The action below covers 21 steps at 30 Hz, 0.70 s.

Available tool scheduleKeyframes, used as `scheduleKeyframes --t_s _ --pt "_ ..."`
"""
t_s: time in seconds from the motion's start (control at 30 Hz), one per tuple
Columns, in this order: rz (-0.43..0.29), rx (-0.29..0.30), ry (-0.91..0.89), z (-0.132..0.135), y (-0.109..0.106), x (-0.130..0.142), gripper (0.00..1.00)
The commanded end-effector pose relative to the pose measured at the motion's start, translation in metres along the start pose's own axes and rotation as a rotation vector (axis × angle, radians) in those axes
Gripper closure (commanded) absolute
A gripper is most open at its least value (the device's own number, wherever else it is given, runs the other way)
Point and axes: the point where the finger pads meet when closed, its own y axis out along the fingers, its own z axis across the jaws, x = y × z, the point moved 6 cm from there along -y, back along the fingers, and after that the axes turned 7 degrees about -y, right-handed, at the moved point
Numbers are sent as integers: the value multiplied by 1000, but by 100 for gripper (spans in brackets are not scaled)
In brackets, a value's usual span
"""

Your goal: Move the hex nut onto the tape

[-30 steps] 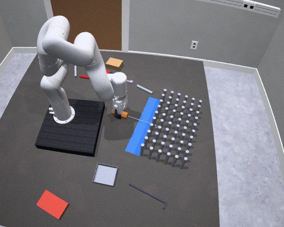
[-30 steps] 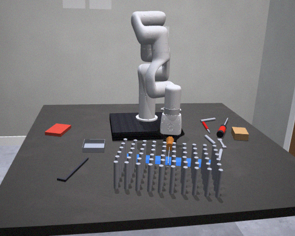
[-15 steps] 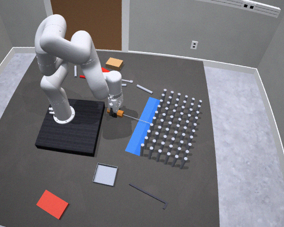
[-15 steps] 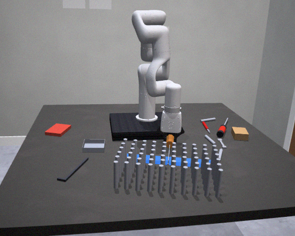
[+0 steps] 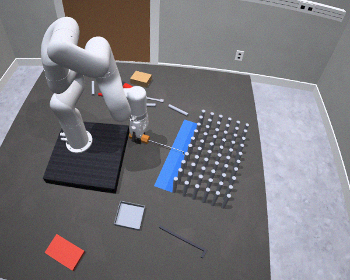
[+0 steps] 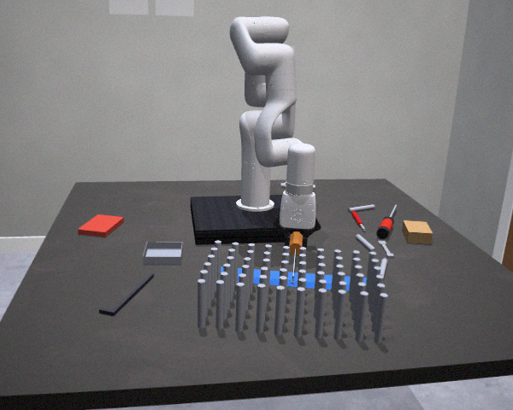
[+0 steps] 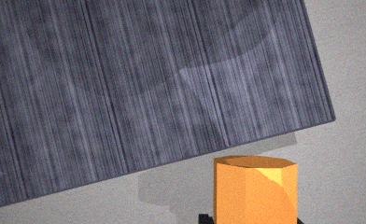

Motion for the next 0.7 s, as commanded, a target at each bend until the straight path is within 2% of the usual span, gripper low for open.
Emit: scheduleKeyframes --t_s 0.0,0.67 --pt "-3 1 0 1 -1 -1 100" --pt "-3 1 0 1 -1 -3 100"
